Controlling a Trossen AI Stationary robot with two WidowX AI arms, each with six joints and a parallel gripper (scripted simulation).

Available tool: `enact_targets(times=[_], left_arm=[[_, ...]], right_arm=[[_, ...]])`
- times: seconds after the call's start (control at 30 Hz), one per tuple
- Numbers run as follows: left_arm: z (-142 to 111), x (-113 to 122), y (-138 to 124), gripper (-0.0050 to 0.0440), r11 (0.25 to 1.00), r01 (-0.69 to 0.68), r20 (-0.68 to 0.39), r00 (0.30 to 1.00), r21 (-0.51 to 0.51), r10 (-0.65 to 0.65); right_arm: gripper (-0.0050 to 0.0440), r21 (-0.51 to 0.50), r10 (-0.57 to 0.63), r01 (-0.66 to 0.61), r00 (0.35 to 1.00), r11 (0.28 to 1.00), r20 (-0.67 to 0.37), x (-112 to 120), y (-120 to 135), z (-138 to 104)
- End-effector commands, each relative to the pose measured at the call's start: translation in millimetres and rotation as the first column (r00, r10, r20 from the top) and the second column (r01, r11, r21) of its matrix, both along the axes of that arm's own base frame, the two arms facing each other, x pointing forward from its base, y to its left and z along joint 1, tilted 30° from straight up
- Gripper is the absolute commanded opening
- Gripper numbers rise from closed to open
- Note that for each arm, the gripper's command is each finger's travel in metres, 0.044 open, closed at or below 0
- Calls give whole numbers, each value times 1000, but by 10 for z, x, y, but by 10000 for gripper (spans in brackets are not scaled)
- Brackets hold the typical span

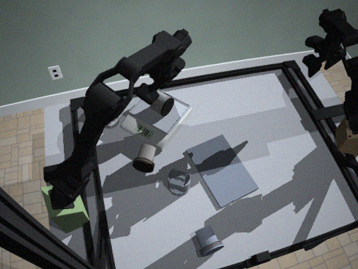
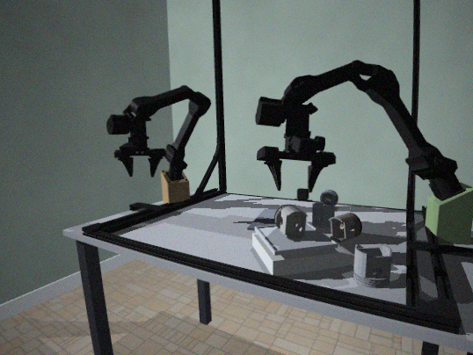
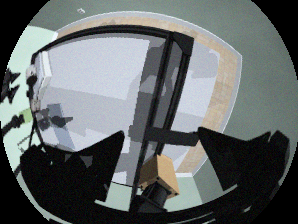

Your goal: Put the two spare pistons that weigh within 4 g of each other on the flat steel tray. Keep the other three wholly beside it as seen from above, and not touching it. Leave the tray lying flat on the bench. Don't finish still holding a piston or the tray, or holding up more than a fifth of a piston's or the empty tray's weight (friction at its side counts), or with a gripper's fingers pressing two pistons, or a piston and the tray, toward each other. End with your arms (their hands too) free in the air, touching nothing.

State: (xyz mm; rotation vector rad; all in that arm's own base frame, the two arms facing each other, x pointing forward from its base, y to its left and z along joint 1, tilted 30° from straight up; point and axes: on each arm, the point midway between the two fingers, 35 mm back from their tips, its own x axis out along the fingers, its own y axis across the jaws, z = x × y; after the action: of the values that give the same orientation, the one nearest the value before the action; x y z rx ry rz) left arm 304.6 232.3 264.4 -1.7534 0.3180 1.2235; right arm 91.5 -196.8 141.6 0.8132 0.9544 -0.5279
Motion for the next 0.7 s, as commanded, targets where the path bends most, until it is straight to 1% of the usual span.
enact_targets(times=[0.0,0.23,0.47,0.53,0.67], left_arm=[[77,-24,-7,378,999,27,6,1000,18,-27],[77,-24,-7,378,977,196,-33,980,87,-194],[77,-24,-7,378,921,361,-82,932,148,-352],[77,-24,-7,378,921,361,-82,932,148,-352],[77,-24,-7,378,875,451,-115,892,178,-436]], right_arm=[[440,0,2,-2,1000,1000,3,4,2,2],[440,0,2,-2,1000,1000,3,4,2,2],[440,0,2,-2,1000,1000,3,4,2,2],[440,0,2,-2,1000,1000,3,4,2,2],[440,0,2,-2,1000,1000,3,4,2,2]])
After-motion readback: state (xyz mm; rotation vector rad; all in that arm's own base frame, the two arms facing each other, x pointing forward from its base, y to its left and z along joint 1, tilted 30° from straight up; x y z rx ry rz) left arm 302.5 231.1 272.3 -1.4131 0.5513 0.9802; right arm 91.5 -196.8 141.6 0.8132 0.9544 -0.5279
